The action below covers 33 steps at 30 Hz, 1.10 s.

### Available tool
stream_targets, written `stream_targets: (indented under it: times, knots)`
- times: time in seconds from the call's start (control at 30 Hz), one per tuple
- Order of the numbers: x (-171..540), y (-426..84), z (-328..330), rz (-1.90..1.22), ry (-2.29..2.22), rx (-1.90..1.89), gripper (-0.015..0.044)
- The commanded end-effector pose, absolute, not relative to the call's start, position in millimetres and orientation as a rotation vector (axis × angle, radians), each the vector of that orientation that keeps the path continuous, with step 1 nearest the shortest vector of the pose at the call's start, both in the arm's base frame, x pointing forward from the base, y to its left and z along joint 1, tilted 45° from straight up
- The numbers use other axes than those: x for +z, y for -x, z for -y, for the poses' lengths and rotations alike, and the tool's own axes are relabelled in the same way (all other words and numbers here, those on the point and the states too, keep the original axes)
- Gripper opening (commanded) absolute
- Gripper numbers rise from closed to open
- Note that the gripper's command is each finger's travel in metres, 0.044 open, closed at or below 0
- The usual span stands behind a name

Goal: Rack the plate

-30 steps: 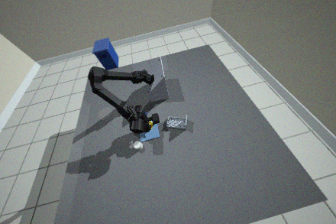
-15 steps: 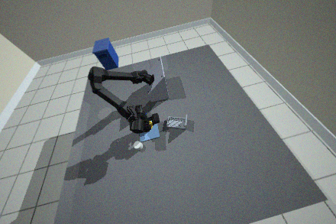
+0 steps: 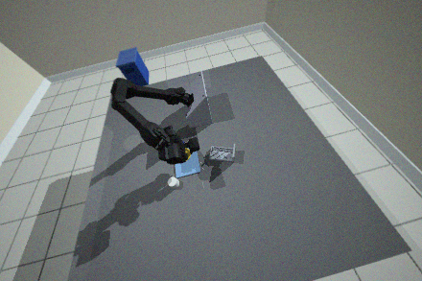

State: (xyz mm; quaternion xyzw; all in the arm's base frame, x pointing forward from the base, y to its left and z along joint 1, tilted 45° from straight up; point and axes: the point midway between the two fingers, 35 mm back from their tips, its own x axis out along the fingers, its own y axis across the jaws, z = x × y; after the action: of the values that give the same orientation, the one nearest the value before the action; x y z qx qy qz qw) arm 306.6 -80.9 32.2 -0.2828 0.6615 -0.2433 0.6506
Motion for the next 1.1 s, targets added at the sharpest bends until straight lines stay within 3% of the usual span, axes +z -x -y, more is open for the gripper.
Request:
stream_targets:
  times: [0.0, 0.63, 1.07]
  knots:
    - [46, -309, 66, -1.498, 0.634, -0.552, 0.0]
    - [104, -309, 4, -1.497, 0.645, -0.566, 0.0]
    - [35, -283, -67, -1.351, 0.354, -0.808, 0.0]
